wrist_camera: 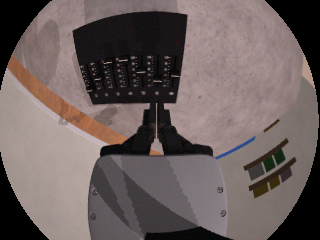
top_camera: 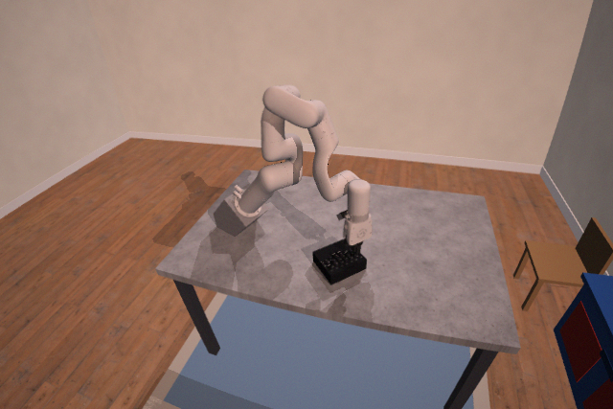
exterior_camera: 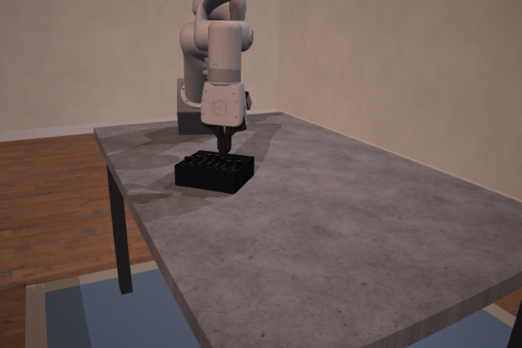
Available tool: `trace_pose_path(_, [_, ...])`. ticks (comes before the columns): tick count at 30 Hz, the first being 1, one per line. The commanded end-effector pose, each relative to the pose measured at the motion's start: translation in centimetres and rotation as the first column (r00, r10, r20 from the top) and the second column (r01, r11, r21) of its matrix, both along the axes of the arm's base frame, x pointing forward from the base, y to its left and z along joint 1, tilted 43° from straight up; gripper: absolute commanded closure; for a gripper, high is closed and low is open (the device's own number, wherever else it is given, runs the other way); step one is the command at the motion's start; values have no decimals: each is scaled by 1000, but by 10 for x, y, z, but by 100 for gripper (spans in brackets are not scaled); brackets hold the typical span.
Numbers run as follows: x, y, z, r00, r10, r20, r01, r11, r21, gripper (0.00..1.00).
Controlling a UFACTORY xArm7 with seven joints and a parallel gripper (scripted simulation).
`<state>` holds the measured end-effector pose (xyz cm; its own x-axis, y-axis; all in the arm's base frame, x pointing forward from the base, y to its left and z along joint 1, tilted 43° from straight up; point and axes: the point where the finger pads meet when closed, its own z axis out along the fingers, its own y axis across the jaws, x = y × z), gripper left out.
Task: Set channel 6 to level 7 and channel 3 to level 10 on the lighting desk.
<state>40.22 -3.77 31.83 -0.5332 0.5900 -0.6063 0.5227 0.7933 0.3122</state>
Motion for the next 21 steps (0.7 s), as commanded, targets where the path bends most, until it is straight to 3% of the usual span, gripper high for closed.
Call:
trace_pose_path(1, [1, 0, 1, 1000, 0, 3, 0, 1000, -1, 100])
trace_pose_path(21, [7, -1, -5, 1000, 1, 3, -1, 1000, -1, 100])
